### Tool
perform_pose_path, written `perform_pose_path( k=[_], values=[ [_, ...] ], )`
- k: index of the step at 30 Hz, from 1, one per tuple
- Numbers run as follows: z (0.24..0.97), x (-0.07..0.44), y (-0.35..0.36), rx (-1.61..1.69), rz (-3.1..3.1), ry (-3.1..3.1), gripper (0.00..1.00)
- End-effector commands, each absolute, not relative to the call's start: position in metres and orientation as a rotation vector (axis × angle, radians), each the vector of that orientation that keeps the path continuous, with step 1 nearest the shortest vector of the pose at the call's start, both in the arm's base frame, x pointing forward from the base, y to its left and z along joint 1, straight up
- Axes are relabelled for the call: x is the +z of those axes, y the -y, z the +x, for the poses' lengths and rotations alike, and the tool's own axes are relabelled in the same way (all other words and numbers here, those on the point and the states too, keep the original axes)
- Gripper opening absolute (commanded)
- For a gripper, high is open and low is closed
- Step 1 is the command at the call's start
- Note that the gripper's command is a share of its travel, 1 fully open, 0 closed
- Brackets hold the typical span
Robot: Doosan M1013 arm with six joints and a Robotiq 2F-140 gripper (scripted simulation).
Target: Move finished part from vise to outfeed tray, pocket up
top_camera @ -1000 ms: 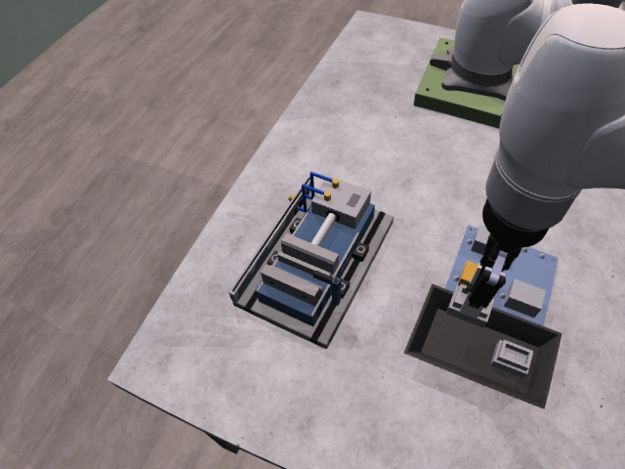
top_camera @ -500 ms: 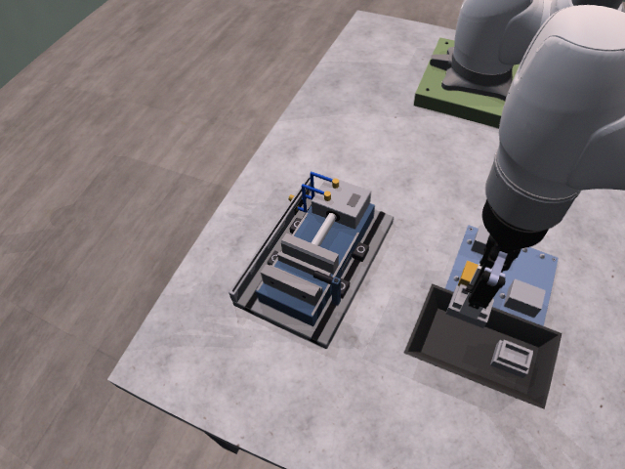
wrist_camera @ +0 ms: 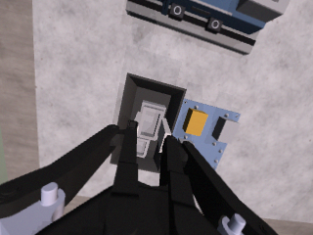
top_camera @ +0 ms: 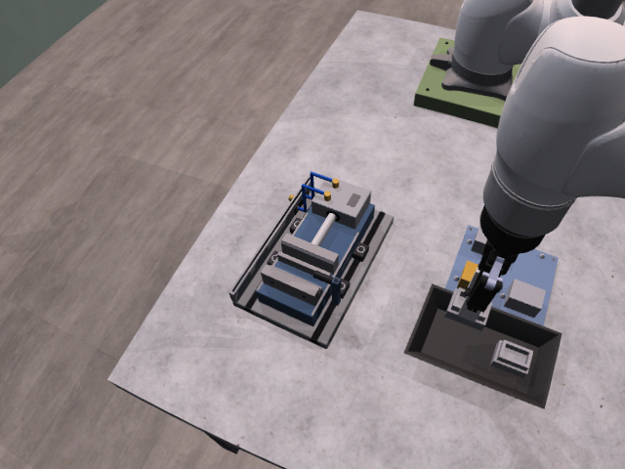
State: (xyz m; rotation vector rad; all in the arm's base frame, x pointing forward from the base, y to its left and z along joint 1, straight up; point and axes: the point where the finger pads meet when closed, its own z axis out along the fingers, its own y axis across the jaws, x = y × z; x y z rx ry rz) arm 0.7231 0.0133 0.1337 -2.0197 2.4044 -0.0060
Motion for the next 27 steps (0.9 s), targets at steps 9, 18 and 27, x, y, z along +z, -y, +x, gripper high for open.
perform_pose_path(
  k=[9, 18, 27],
  values=[
    [0.723, 0.120, -0.013, -0.006, -2.020, -2.404, 0.00],
    [0.723, 0.102, -0.013, -0.006, -2.020, -2.404, 0.00],
    [0.723, 0.087, -0.013, -0.006, -2.020, -2.404, 0.00]
  ],
)
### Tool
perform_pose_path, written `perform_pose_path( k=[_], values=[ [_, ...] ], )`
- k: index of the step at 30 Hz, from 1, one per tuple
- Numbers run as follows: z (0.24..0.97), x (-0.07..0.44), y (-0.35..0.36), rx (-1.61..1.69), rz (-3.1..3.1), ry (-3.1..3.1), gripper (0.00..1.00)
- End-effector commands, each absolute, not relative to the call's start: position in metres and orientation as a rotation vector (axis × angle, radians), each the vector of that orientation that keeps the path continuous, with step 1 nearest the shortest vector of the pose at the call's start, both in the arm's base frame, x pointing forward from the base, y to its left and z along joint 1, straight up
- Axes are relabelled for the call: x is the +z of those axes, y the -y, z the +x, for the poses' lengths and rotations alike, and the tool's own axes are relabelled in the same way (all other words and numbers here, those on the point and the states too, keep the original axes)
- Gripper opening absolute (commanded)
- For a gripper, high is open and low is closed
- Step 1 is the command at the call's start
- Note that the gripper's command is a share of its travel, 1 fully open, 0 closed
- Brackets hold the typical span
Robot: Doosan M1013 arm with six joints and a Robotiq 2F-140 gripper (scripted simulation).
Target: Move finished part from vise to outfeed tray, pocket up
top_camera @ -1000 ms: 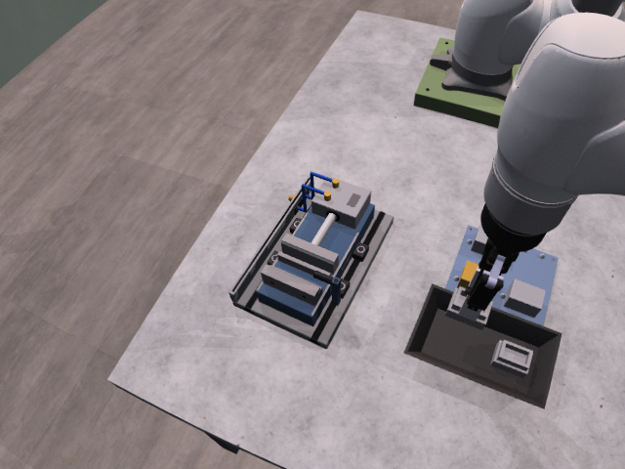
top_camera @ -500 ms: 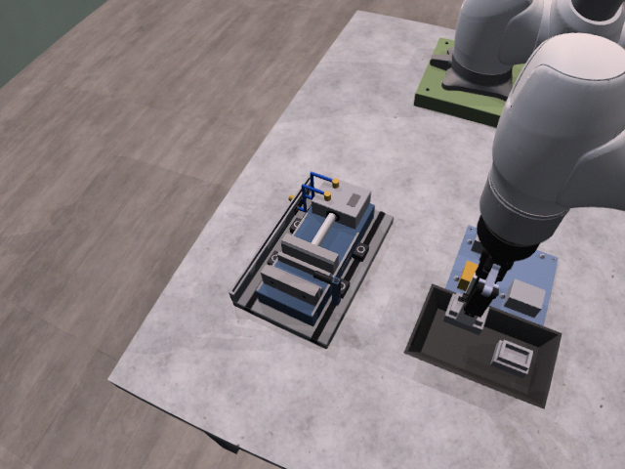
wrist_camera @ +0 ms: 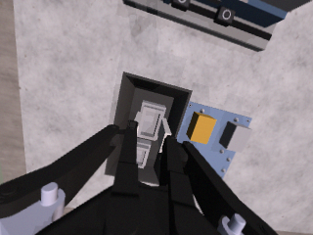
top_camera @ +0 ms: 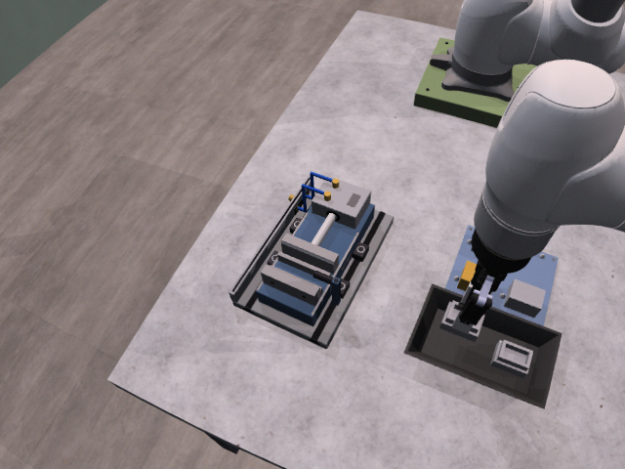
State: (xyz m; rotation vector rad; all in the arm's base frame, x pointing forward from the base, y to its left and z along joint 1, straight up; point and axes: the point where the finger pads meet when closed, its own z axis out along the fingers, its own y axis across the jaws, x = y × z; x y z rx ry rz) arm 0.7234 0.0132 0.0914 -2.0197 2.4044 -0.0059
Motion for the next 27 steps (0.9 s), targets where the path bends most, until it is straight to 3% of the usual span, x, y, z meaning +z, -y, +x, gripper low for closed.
perform_pose_path(
  k=[1, 27],
  values=[
    [0.723, 0.085, -0.013, -0.006, -2.020, -2.404, 0.00],
    [0.724, 0.051, -0.013, -0.006, -2.020, -2.404, 0.00]
  ],
)
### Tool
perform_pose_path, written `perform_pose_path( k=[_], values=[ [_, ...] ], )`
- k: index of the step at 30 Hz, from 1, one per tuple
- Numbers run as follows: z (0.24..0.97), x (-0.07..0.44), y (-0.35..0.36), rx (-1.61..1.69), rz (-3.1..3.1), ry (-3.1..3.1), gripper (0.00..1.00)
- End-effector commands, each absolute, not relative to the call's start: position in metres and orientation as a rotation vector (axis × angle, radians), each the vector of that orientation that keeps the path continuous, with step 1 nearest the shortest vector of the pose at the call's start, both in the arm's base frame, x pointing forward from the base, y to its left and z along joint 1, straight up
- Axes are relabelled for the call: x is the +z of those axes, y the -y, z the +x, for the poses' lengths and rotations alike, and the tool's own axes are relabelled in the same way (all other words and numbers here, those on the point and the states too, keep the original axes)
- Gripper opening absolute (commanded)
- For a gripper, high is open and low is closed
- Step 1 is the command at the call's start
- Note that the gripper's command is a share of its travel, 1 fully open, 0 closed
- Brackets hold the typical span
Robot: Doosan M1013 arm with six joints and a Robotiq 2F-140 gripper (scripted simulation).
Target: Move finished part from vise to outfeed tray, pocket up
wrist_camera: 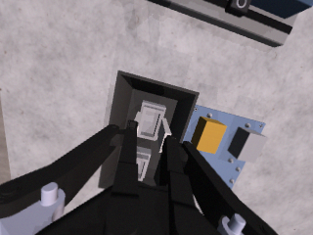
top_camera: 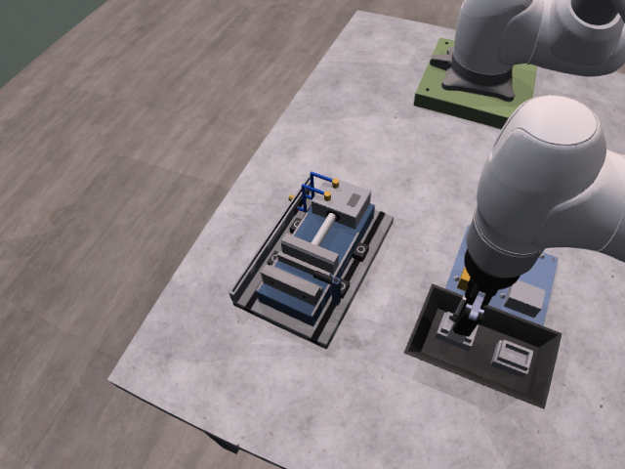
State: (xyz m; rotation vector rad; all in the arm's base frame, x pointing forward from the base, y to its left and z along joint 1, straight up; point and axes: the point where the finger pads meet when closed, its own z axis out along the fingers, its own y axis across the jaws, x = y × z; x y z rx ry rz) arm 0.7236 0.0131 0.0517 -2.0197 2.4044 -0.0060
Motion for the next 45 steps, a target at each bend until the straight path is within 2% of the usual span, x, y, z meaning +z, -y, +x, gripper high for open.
perform_pose_path(
  k=[1, 45],
  values=[
    [0.7237, 0.0509, -0.0131, -0.006, -2.020, -2.404, 0.00],
    [0.7237, 0.0456, -0.0131, -0.006, -2.020, -2.404, 0.00]
  ],
)
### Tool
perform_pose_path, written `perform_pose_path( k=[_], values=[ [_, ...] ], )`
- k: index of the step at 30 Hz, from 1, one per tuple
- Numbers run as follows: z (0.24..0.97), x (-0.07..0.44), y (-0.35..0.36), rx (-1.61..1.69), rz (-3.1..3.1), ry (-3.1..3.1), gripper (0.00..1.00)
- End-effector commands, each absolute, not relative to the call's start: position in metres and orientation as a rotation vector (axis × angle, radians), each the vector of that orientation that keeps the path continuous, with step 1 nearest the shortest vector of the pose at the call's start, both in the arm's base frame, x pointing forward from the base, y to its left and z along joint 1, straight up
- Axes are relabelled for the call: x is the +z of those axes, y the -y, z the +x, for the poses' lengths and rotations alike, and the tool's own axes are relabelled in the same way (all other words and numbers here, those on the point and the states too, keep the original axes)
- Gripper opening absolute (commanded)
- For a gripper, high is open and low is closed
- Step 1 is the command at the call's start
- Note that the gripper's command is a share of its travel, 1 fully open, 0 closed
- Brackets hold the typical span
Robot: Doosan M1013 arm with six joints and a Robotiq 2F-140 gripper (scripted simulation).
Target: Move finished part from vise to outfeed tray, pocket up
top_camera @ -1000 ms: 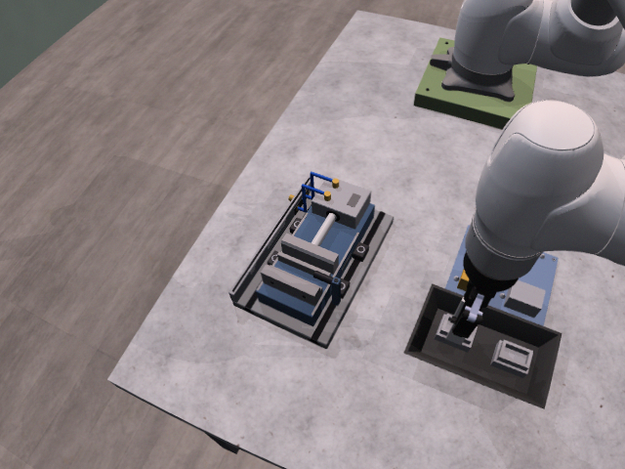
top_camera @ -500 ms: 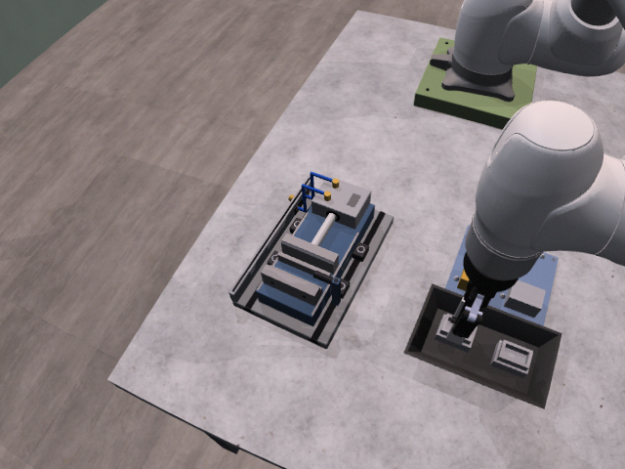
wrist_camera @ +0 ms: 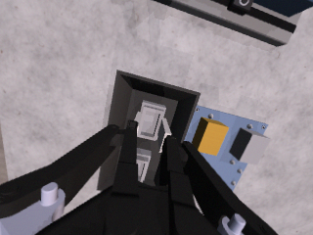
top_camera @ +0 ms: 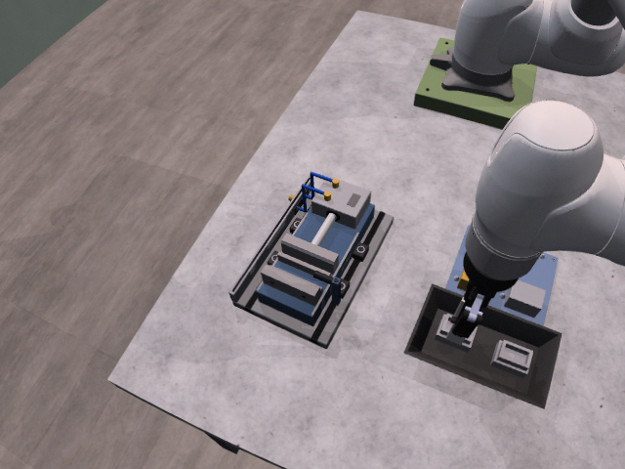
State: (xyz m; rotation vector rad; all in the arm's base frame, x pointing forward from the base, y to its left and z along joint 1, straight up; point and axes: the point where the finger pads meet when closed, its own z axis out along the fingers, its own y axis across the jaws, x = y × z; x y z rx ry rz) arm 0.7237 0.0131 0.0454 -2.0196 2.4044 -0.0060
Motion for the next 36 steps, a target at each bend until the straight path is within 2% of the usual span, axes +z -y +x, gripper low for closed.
perform_pose_path(
  k=[1, 36],
  values=[
    [0.7237, 0.0456, -0.0131, -0.006, -2.020, -2.404, 0.00],
    [0.7238, 0.0382, -0.0131, -0.006, -2.020, -2.404, 0.00]
  ],
)
